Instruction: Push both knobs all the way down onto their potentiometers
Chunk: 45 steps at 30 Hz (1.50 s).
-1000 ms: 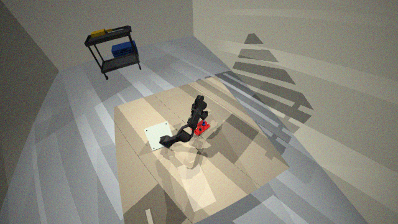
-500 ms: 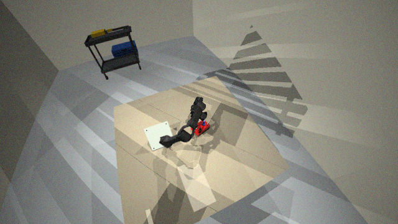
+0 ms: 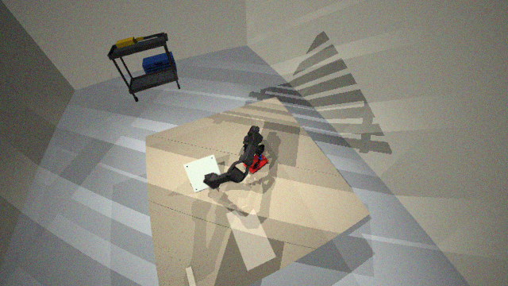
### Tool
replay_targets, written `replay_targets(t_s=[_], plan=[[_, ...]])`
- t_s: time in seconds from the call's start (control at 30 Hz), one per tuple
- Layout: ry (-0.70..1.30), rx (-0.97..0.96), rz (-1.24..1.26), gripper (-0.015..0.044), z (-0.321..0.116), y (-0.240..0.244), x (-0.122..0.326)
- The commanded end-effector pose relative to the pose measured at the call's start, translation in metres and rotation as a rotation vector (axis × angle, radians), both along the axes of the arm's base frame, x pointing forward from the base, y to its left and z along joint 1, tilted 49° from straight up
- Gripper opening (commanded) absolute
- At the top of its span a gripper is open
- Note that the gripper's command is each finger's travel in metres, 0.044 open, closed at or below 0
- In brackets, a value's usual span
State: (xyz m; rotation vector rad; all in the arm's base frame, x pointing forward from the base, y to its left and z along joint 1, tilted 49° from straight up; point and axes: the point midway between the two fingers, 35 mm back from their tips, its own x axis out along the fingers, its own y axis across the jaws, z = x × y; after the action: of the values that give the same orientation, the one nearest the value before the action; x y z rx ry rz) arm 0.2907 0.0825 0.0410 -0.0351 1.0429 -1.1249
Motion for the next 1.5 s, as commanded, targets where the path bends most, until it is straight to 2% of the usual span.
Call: replay_targets(t_s=[0.0,1.47], plan=[[0.003,-0.005,0.005,0.0000,-0.0028,-0.0039,-0.0005],[0.003,-0.005,0.005,0.0000,-0.0055,-0.0070,-0.0003]])
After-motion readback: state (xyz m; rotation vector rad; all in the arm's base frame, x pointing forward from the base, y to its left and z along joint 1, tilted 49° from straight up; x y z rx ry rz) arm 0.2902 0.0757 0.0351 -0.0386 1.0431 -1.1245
